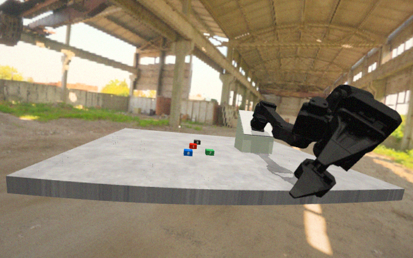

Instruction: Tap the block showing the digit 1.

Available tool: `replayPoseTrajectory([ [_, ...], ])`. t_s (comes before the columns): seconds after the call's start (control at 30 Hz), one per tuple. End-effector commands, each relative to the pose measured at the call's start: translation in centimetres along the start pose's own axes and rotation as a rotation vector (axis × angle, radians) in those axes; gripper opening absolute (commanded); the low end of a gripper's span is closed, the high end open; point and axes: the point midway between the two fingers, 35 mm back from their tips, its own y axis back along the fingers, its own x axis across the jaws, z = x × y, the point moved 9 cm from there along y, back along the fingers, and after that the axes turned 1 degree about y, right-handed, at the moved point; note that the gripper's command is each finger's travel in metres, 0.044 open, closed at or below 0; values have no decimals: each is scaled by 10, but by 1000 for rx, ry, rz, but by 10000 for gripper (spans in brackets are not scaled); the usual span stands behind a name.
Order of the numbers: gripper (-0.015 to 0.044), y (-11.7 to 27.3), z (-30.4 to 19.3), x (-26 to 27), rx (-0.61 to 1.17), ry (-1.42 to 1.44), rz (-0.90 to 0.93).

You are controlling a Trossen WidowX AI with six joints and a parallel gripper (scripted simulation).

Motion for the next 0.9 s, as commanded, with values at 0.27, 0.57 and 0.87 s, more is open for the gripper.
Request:
replayPoseTrajectory([
  [0.27, 400, 78, 26, 96, 163, -400, 251],
  [0.57, 400, 183, 110, 191, 385, -945, 535],
  [0.87, 400, 270, 238, 241, 598, -1485, 770],
])
